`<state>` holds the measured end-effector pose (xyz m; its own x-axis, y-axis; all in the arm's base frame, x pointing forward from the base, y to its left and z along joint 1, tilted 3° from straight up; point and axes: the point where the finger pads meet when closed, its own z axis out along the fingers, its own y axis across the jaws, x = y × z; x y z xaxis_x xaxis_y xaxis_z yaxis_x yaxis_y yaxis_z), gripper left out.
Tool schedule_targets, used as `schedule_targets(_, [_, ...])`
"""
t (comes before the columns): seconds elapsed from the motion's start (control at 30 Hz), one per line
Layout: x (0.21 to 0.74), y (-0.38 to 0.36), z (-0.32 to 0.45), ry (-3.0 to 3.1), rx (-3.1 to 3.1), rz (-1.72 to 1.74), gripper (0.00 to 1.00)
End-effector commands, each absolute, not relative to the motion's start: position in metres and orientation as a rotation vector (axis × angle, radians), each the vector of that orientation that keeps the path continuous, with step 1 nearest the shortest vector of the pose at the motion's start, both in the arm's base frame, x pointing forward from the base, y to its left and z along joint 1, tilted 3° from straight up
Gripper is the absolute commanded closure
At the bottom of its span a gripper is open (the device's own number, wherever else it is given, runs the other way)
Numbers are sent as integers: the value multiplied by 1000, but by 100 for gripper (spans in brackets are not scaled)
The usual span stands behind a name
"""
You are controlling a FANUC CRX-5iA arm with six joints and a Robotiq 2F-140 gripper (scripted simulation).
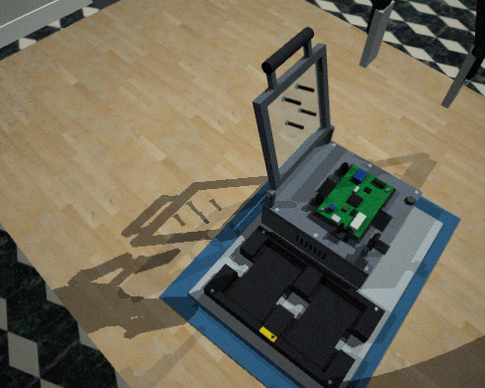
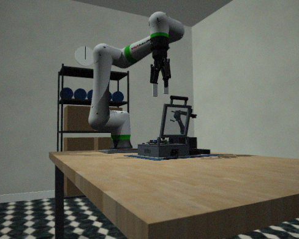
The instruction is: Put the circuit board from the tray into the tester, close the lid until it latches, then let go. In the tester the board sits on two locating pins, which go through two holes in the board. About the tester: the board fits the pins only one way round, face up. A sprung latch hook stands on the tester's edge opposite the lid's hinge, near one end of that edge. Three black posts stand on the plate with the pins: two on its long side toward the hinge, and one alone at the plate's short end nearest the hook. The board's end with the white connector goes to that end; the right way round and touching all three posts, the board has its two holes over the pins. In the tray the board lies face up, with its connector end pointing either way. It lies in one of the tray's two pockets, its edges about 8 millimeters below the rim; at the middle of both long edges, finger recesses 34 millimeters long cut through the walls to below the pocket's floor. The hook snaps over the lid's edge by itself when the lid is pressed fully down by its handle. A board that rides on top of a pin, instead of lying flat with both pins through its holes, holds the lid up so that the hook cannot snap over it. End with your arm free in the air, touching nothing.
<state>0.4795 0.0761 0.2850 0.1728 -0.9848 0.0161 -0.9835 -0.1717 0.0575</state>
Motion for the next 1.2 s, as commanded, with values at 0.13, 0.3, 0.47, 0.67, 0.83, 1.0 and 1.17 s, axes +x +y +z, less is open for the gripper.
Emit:
schedule_targets(0.13, [480,76,289,-1986,2364,-38,42])
schedule_targets(0.3, [480,76,290,-1986,2364,-38,42])
schedule_targets(0.47, [480,76,290,-1986,2364,-38,70])
schedule_targets(0.67, [480,76,290,-1986,2364,-38,70])
schedule_targets(0.83, [480,76,290,-1986,2364,-38,70])
schedule_targets(1.0, [480,76,290,-1986,2364,-38,70])
schedule_targets(1.17, [480,76,290,-1986,2364,-38,70])
